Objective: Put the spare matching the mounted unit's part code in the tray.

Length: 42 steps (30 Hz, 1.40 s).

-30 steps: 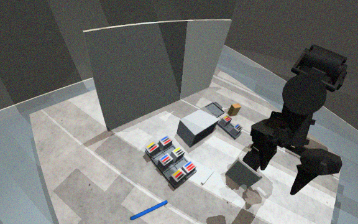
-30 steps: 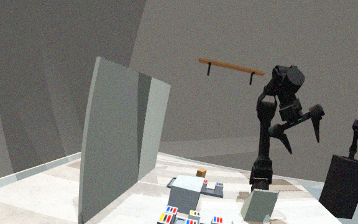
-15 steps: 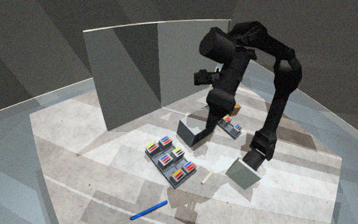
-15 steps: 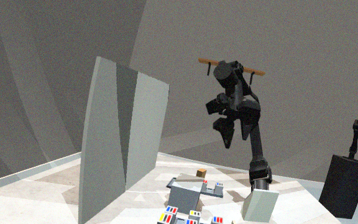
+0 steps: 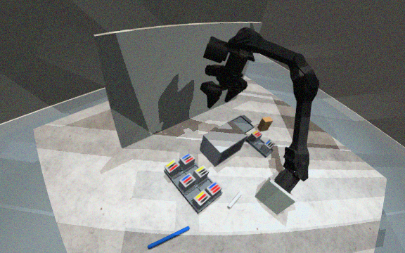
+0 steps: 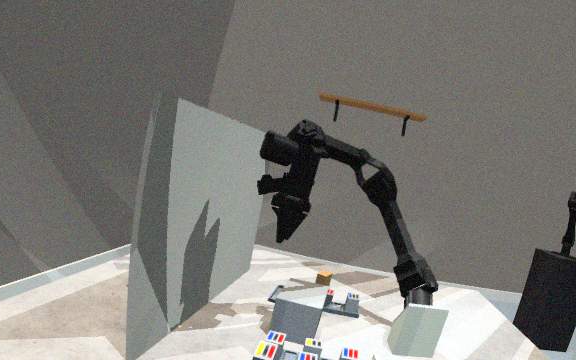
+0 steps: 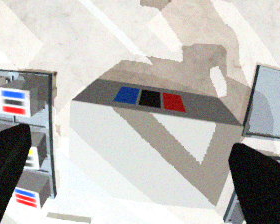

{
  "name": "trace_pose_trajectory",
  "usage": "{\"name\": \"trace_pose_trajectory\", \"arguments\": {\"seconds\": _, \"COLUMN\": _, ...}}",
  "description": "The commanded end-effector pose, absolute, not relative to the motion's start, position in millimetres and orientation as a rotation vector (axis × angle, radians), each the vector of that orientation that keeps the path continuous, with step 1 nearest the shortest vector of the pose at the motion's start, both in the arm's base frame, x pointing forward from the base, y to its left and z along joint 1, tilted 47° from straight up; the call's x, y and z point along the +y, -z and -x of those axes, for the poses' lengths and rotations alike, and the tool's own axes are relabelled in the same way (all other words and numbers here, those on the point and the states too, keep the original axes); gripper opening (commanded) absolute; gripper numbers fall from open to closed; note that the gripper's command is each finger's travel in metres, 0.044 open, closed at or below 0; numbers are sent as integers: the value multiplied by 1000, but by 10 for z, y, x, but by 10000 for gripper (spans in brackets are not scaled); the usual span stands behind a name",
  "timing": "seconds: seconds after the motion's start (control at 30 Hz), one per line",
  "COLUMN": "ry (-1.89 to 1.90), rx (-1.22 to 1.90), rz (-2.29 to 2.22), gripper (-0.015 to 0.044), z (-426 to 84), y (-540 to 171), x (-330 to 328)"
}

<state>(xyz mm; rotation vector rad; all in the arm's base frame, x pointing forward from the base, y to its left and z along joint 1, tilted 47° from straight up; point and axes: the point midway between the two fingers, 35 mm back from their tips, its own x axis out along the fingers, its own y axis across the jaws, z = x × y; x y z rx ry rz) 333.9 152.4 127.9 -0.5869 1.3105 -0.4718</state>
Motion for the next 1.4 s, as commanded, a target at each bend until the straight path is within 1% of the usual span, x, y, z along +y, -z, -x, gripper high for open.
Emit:
{"name": "trace_pose_trajectory", "arguments": {"seconds": 0.0, "ry": 529, "rx": 1275, "rz": 612, "gripper": 440, "z": -3468, "y": -1339, "x": 1373}}
{"name": "trace_pose_trajectory", "arguments": {"seconds": 0.6, "ry": 518, "rx": 1282, "rz": 627, "gripper": 440, "z": -3467, "y": -1319, "x": 1385}}
{"name": "trace_pose_trajectory", "arguments": {"seconds": 0.67, "ry": 428, "rx": 1336, "rz": 747, "gripper": 440, "z": -3456, "y": -1161, "x": 1477}}
{"name": "trace_pose_trajectory", "arguments": {"seconds": 0.9, "ry": -131, "rx": 1557, "rz": 1387, "gripper": 440, "z": -3271, "y": -275, "x": 1902}}
{"name": "trace_pose_trajectory", "arguments": {"seconds": 1.17, "ry": -629, "rx": 1631, "rz": 1833, "gripper": 440, "z": -3007, "y": 390, "x": 2105}}
{"name": "trace_pose_trajectory", "arguments": {"seconds": 1.37, "ry": -661, "rx": 1632, "rz": 1858, "gripper": 440, "z": -2988, "y": 430, "x": 2114}}
